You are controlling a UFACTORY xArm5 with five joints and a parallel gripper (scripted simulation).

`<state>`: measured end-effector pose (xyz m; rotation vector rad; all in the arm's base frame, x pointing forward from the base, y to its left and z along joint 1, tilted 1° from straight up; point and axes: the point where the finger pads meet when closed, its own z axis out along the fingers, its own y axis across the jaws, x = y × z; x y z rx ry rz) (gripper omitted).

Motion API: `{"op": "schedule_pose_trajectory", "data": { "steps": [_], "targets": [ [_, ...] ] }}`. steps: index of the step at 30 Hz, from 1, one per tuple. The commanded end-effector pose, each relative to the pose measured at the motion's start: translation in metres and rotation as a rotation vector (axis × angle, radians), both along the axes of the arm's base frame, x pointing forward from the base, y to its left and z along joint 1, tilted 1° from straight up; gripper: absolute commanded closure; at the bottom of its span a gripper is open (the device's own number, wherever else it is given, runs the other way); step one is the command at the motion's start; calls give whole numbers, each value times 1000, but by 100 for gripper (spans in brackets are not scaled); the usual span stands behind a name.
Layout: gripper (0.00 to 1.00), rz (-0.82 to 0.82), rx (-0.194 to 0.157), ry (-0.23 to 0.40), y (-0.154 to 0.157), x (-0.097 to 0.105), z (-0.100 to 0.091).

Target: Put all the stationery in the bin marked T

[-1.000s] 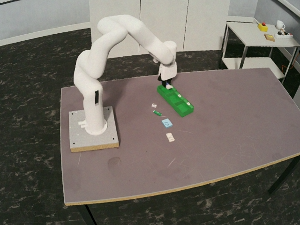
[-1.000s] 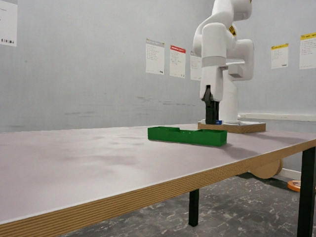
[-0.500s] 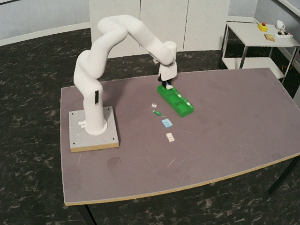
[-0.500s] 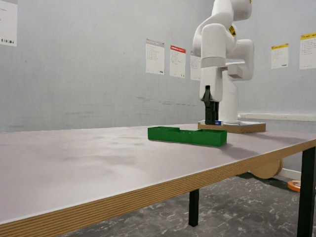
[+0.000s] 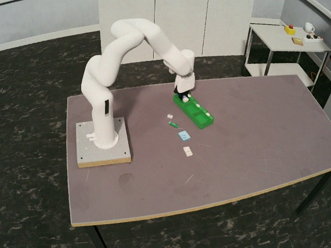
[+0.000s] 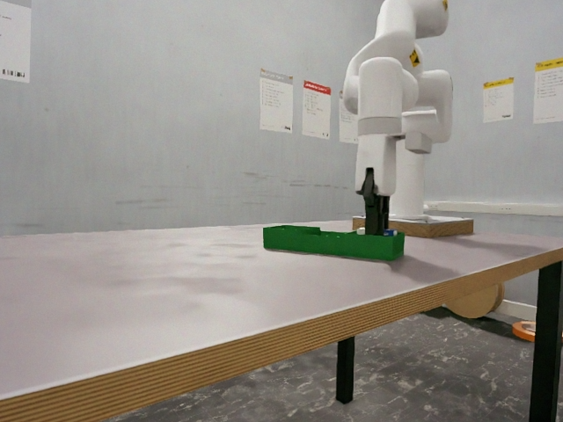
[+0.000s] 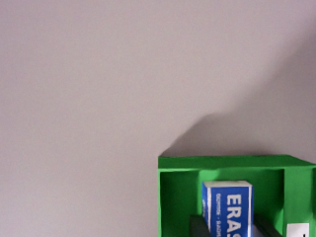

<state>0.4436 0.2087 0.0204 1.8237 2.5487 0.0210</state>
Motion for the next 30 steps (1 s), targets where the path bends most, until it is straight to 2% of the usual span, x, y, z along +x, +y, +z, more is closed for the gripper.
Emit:
{"op": "schedule_pose_trajectory", "data": {
  "steps": [1,6,19,20,30],
  "targets": [
    [81,0,1,-3,1,1,-6],
    [81,0,1,-3,1,1,-16],
    [81,0,1,-3,0,1,-16],
    [70,0,1,-3,0,1,-16],
    [70,0,1,-3,0,1,-16]
  ]
}}
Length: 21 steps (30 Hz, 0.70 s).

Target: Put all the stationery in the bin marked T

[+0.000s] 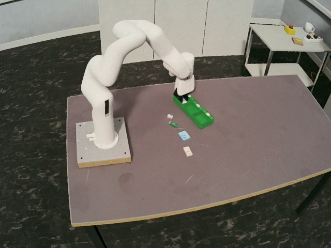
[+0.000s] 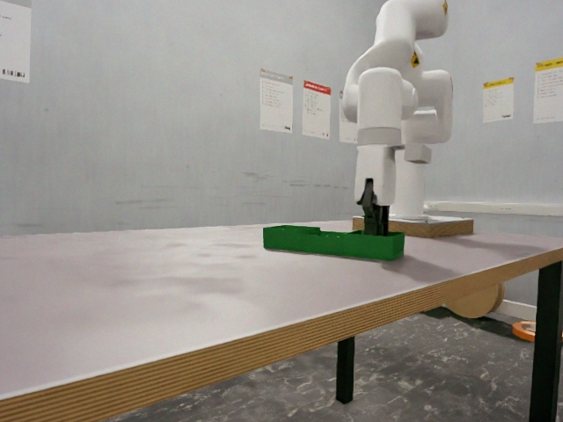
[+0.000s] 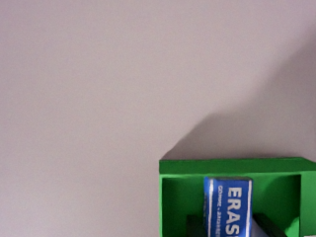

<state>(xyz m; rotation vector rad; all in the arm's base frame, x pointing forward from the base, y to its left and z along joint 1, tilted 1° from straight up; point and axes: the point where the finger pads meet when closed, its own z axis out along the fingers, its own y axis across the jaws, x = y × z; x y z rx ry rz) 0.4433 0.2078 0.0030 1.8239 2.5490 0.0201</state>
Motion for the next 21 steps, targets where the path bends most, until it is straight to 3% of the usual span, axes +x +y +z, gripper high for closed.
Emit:
{"op": "schedule_pose_trajectory", "data": {
  "steps": [1,21],
  "targets": [
    [70,0,2,-4,1,1,1],
    [70,0,2,-4,0,1,17]
  ]
}}
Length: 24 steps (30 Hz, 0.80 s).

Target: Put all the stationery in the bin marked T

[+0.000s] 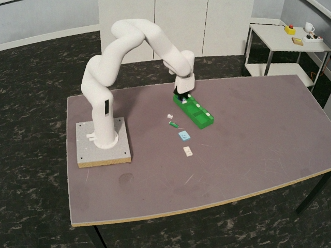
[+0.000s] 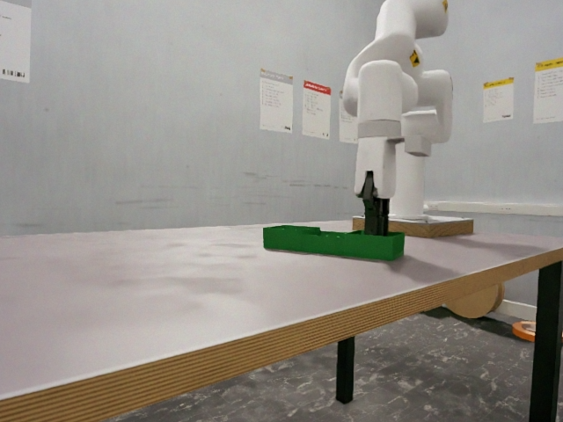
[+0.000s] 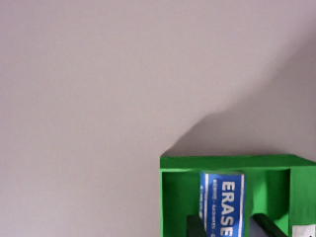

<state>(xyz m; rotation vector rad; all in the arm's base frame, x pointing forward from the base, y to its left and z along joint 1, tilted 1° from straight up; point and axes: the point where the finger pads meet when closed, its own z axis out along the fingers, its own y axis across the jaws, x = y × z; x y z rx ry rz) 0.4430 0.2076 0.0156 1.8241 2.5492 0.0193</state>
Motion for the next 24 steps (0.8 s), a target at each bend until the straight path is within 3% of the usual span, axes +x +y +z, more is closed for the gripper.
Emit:
{"op": "schedule_pose_trajectory", "data": {
  "steps": [1,11,15,21,22,24],
  "targets": [
    [70,0,2,-4,1,1,6],
    [70,0,2,-4,1,1,17],
    [70,0,2,-4,0,1,33],
    [70,0,2,-4,0,1,33],
    [43,-50,-1,-3,-8,-1,33],
    [43,-81,-4,-3,-24,-5,34]
  ]
}}
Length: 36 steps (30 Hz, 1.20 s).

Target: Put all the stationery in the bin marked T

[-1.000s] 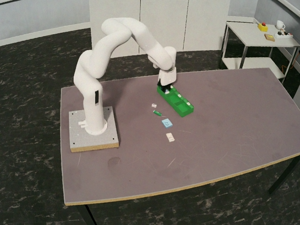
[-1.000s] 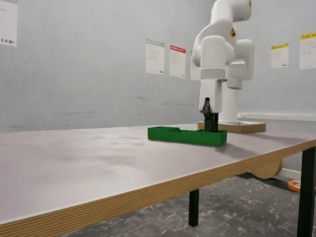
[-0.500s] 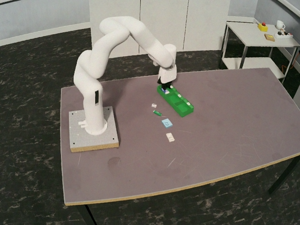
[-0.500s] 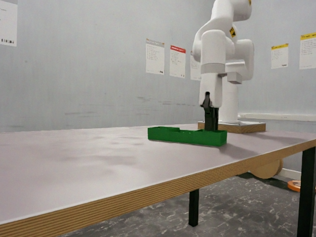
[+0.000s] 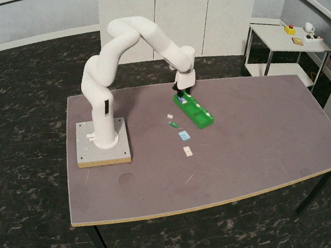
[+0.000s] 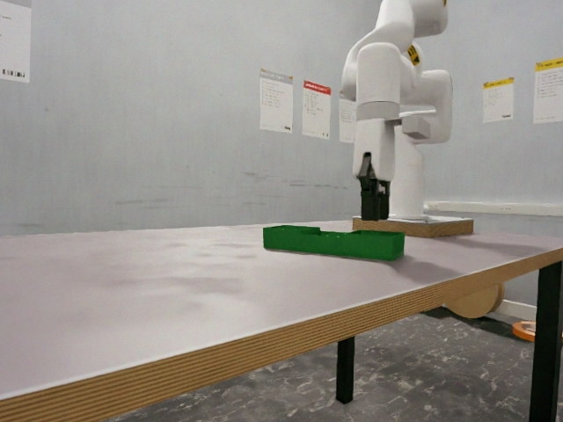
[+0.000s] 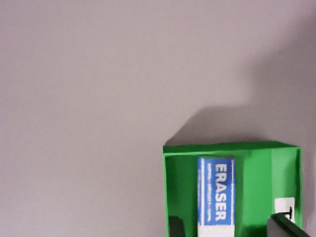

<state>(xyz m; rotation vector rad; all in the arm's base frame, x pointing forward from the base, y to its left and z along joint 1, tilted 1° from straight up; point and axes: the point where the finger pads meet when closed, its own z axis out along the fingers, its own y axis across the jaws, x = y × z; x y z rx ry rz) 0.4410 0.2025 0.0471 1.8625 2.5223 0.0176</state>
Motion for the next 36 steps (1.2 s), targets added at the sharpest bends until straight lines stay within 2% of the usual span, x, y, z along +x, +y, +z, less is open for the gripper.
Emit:
{"op": "schedule_pose_trajectory", "data": {
  "steps": [1,4,19,21,30,36],
  "targets": [
    [43,-51,-4,-4,-27,-5,3],
    [43,-51,-4,-4,-35,-7,3],
    [43,-51,-5,-4,-156,-39,6],
    [43,-51,-5,-4,-156,-39,6],
    [43,-51,-6,-4,-229,-57,9],
    [43,-51,-6,-4,-238,-59,9]
  ]
}}
